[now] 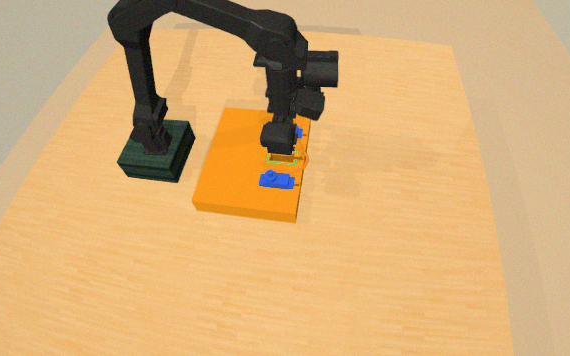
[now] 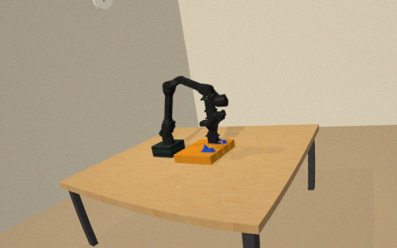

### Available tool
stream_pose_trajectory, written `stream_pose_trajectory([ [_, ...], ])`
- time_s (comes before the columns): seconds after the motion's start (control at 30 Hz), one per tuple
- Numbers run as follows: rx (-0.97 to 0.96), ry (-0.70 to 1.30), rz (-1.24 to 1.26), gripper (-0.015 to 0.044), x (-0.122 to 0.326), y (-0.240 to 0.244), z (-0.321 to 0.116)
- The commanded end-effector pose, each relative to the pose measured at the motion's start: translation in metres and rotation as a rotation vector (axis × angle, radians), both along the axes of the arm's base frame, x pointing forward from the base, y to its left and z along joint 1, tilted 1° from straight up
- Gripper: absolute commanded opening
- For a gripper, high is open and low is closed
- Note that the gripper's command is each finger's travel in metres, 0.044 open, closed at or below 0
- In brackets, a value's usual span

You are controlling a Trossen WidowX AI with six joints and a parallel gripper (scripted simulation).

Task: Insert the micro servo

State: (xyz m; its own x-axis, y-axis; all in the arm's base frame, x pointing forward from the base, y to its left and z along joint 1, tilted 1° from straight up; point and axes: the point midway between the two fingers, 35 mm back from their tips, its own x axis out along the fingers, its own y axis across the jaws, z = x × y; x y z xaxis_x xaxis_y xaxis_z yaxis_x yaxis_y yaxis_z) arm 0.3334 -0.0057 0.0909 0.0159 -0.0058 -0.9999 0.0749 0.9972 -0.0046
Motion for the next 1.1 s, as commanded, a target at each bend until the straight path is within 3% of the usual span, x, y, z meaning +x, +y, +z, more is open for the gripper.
stream_pose_trajectory([
  [0.0,0.002,0.001,0.007,0.0,0.002,0.0,-0.005],
  [1.07,0.002,0.001,0.007,0.0,0.002,0.0,-0.027],
])
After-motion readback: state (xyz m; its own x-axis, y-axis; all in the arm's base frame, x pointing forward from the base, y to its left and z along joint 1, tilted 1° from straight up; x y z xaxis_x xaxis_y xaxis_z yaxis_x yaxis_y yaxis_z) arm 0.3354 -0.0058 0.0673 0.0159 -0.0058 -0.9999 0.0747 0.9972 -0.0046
